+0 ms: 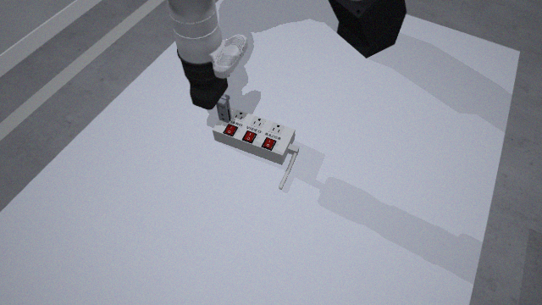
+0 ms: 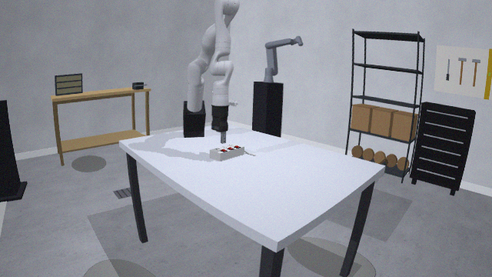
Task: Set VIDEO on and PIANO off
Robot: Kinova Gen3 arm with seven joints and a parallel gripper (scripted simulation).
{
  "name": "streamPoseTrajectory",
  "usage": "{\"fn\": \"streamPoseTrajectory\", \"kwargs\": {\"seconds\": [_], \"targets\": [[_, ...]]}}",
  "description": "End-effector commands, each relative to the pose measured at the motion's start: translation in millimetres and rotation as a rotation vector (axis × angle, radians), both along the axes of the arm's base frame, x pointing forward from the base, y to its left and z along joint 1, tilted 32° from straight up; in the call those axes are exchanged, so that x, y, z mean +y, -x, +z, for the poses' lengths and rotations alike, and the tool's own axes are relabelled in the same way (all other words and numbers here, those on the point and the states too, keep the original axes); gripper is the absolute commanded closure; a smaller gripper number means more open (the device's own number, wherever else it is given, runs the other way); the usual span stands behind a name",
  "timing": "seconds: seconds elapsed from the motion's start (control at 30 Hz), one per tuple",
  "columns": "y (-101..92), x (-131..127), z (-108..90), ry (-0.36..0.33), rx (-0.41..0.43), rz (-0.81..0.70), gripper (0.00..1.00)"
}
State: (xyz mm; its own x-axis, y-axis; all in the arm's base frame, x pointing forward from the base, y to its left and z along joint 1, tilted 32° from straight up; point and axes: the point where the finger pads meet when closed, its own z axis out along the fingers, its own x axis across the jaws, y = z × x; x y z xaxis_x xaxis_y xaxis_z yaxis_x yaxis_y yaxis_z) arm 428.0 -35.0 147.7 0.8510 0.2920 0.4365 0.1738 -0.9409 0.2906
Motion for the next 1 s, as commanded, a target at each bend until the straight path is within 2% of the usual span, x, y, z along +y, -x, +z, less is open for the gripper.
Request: {"fn": "streamPoseTrajectory", "kwargs": {"seconds": [0.0,0.7,0.97], "targets": [[-1.0,7.6,0.9,0.001,-0.001,0.017,1.0],[0.4,10.2,0.2,0.001,0.0,0.017,1.0],[20.8,44.0,-6.8,0.0,0.0,0.017,1.0]]}}
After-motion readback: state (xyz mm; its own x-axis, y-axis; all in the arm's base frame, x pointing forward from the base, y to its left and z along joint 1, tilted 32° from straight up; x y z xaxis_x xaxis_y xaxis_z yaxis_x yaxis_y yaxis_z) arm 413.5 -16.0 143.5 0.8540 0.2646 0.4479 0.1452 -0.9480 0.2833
